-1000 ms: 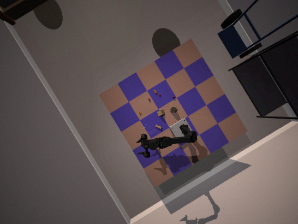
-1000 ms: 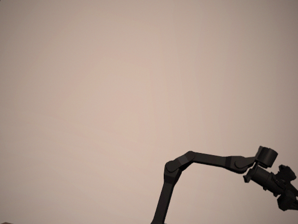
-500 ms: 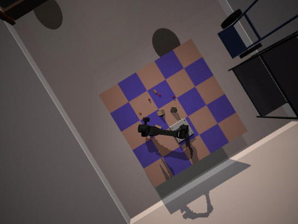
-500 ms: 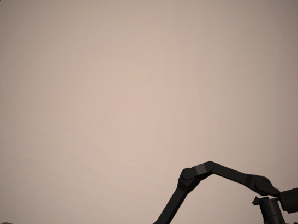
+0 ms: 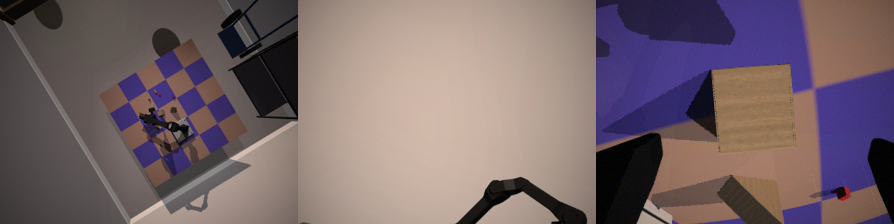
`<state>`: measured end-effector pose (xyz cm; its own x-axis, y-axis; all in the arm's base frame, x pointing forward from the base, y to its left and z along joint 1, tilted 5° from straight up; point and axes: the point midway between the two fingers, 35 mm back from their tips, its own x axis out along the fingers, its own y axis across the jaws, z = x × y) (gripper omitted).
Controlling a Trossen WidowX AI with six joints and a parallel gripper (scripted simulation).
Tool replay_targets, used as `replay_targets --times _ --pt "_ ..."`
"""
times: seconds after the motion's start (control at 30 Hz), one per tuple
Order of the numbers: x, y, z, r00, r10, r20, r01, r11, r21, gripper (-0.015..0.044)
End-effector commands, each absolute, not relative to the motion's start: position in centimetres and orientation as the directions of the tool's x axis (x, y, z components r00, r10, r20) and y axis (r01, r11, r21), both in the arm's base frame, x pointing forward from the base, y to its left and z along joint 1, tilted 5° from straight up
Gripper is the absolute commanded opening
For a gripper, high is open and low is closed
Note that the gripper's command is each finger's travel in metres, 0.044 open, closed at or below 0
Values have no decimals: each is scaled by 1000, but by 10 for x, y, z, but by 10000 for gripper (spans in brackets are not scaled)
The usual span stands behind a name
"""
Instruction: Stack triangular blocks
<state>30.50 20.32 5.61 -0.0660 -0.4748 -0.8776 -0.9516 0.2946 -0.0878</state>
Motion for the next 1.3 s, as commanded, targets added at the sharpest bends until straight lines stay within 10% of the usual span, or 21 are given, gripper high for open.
replay_targets --times 0.0,1.07,1.27 --pt "305 197 60 -76 -511 -856 -965 253 -65 440" --pt "289 138 -22 -176 -582 -794 -967 254 29 440" --pt "289 139 -22 -178 -579 -795 -966 258 29 282"
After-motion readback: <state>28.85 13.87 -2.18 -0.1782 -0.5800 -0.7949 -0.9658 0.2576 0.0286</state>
